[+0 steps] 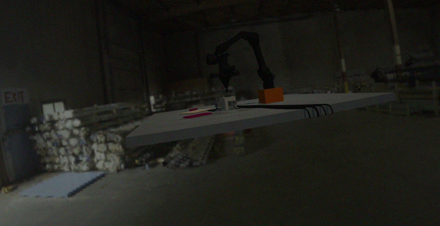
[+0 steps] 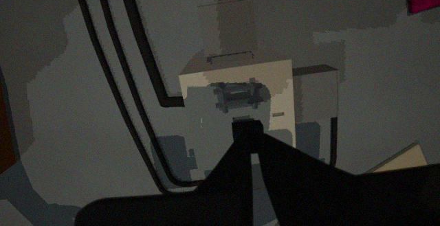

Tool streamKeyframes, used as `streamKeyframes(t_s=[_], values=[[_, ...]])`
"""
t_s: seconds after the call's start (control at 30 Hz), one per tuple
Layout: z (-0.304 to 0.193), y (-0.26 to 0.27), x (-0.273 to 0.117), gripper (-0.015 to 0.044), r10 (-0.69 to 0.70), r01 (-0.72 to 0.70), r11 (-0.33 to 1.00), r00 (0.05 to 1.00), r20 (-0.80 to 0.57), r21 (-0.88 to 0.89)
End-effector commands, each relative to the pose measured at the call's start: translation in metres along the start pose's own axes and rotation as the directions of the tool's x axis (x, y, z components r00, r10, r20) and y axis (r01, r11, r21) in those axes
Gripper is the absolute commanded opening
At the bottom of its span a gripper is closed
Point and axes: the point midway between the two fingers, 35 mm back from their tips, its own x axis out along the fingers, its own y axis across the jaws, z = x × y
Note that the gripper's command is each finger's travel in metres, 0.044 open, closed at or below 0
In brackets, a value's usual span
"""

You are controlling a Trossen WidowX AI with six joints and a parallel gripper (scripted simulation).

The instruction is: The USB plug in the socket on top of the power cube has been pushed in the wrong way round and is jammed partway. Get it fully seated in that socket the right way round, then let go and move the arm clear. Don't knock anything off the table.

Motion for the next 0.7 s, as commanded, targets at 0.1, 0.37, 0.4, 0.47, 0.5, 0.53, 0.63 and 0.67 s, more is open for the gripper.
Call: streamKeyframes(t_s=[0.1,0.37,0.4,0.47,0.5,0.53,0.63,0.67], values=[[0.0,-0.0001,0.0003,0.0,0.0,0.0,1.0,1.0,0.0,-0.03],[0.0002,0.0,0.0004,0.0,0.0,0.0,1.0,1.0,0.002,-0.022],[0.0002,0.0,0.0005,0.0,0.0,0.0,1.0,1.0,0.003,-0.022],[0.0003,0.0,0.0007,0.0,0.0,0.0,1.0,1.0,0.004,-0.022],[0.0004,0.0,0.0008,0.0,0.0,0.0,1.0,1.0,0.004,-0.022],[0.0004,0.0001,0.0009,0.0,0.0,0.0,1.0,1.0,0.005,-0.023],[0.0006,0.0001,0.0013,0.0,0.0,0.0,1.0,1.0,0.007,-0.023],[0.0006,0.0001,0.0014,0.0,0.0,0.0,1.0,1.0,0.007,-0.023]])
